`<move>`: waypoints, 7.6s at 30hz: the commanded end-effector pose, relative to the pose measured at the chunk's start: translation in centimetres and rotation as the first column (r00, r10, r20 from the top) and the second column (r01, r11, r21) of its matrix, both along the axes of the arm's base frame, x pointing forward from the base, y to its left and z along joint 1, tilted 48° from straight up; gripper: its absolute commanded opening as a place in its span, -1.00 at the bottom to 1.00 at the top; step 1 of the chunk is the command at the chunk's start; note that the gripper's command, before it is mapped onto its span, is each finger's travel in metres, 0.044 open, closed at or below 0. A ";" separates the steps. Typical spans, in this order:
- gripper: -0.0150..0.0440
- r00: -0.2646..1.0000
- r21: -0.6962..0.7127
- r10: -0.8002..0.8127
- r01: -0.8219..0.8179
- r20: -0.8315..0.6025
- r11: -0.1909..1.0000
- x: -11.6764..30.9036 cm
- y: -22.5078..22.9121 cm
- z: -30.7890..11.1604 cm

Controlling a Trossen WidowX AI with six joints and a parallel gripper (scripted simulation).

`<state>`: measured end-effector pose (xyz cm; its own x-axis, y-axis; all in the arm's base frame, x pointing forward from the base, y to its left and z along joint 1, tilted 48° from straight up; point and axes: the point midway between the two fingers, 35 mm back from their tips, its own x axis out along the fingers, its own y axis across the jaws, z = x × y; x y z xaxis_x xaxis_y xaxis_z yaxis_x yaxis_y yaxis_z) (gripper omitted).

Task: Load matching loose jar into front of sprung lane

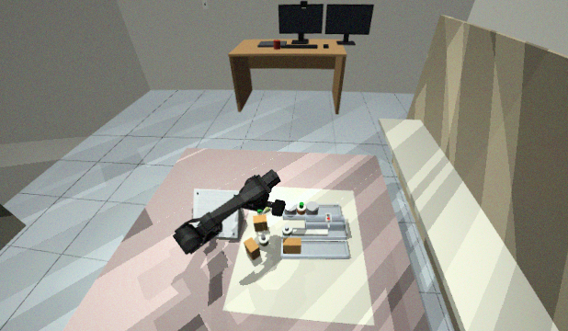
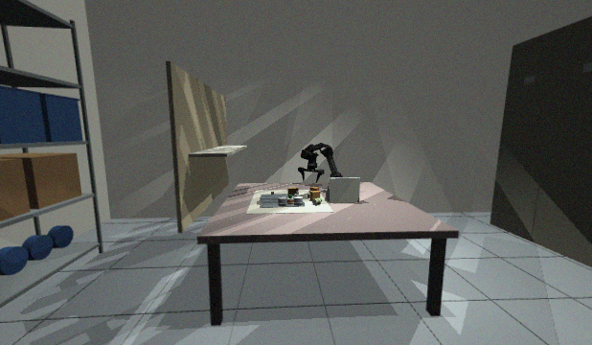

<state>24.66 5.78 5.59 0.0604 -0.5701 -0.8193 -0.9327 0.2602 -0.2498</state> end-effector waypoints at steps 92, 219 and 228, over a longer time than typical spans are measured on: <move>-0.49 0.577 0.003 -0.635 0.739 0.514 0.674 -1.7 -5.1 3.8; -0.49 0.291 0.173 -0.708 0.845 0.643 0.505 8.1 -8.2 -4.4; -0.49 0.291 0.173 -0.708 0.845 0.643 0.505 8.5 -8.3 -4.3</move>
<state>32.31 -2.46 0.89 -0.1226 -0.7273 -0.6753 0.0466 0.6755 -0.7359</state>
